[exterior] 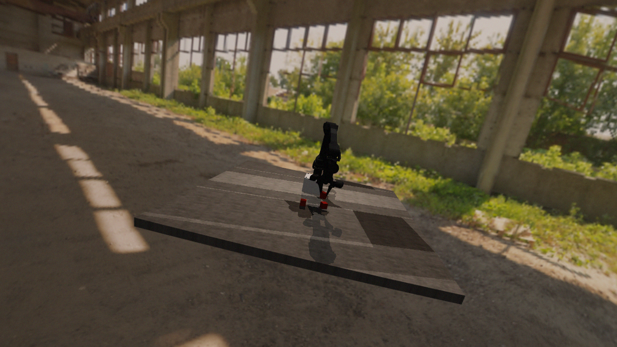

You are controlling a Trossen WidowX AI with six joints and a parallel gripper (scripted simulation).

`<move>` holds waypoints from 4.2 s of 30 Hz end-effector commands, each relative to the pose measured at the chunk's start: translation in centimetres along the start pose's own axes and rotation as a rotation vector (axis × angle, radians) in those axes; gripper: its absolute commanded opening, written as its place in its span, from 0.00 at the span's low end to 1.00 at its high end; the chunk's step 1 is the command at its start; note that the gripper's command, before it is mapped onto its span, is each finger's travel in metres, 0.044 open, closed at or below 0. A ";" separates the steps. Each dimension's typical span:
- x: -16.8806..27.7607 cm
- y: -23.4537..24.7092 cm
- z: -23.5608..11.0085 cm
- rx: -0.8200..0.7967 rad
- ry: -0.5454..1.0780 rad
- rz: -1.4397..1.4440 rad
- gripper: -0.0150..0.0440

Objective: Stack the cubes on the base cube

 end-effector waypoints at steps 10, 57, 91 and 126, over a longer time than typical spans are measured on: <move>0.3 0.8 0.4 0.004 0.001 0.017 0.43; 0.3 0.8 3.2 0.004 0.002 0.017 0.60; -2.0 -3.4 -1.5 0.008 0.001 0.523 0.70; -3.9 -10.1 3.3 0.011 -0.011 1.260 0.70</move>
Point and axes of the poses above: the point midway between the two fingers, 35 mm back from their tips, its own z axis out along the fingers, its own y axis across the jaws, x = y × z, the point moved 6 cm from there along -z, back along the fingers, and after that the axes turned 3 degrees about z, right-handed, at the moved point
